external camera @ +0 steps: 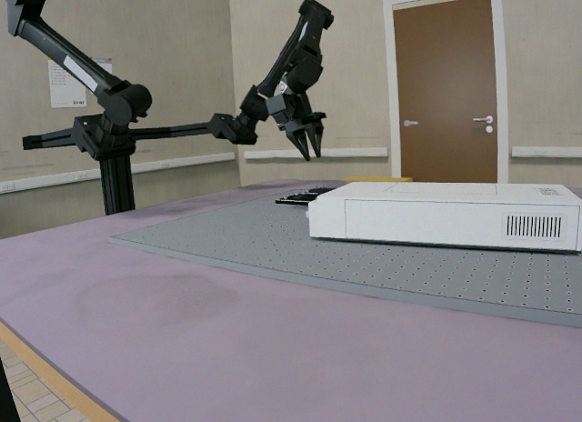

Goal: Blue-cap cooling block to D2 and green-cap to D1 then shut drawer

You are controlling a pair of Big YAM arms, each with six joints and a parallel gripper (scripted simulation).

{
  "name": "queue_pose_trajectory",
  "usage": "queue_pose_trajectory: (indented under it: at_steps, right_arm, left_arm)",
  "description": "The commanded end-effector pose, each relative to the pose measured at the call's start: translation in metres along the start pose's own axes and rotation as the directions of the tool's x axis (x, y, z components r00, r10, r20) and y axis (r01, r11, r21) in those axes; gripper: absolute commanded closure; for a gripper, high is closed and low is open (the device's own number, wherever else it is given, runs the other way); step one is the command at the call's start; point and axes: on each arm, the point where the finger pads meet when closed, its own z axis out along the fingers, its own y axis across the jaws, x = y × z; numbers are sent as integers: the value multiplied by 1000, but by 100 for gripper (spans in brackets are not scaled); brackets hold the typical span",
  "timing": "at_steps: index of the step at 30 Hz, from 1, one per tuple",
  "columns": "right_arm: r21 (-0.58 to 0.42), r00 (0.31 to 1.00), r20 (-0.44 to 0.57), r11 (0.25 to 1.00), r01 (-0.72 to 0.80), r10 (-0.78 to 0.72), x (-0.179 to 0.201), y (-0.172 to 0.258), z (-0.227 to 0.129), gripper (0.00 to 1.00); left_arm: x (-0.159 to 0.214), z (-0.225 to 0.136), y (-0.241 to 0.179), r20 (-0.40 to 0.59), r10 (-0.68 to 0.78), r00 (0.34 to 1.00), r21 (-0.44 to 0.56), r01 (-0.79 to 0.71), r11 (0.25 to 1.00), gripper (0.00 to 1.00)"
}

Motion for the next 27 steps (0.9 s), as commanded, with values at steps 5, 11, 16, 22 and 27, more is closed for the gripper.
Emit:
queue_pose_trajectory:
  at_steps: [5,11,16,22,27]
  right_arm:
    - [-1,1000,18,1000,1,-1,-12,-1,1,100]
    - [-1,1000,18,1000,1,-1,-12,-1,1,100]
    - [-1,1000,18,1000,1,-1,-12,-1,1,100]
    - [-1,1000,18,1000,1,-1,-12,-1,1,100]
    - [-1,1000,18,1000,1,-1,-12,-1,1,100]
  left_arm:
    - [-49,0,29,35,-29,999,-23,30,999,72]
    - [-67,8,35,35,-29,999,-23,29,999,72]
    - [-68,24,46,12,-35,999,-22,35,999,72]
    - [-90,32,53,20,-30,999,-23,30,999,72]
    - [-113,35,56,30,-29,999,-23,30,999,72]
